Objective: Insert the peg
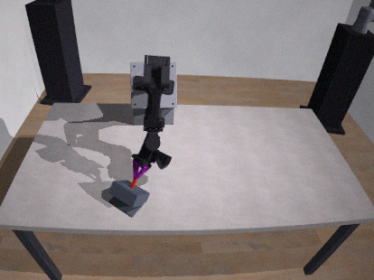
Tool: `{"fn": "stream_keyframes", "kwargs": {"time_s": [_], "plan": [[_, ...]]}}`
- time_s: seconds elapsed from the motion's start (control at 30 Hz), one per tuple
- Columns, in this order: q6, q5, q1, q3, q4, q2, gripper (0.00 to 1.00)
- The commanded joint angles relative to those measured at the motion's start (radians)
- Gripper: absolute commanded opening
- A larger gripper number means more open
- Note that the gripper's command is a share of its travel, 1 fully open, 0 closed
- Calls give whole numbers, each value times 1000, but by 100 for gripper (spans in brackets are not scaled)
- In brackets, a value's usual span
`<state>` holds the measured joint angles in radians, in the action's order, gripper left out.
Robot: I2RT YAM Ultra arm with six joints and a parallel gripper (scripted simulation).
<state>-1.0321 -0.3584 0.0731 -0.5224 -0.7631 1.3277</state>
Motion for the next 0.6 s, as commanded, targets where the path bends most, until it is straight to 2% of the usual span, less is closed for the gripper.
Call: {"fn": "stream_keyframes", "kwargs": {"time_s": [0.0, 0.23, 0.5, 0.53, 0.57], "plan": [[0, -1, 0, 0, -3, -7, 0], [0, -1, 0, 0, -3, -7, 0], [0, -1, 0, 0, -3, -7, 91], [0, -1, 0, 0, -3, -7, 100], [0, -1, 0, 0, -3, -7, 100]]}}
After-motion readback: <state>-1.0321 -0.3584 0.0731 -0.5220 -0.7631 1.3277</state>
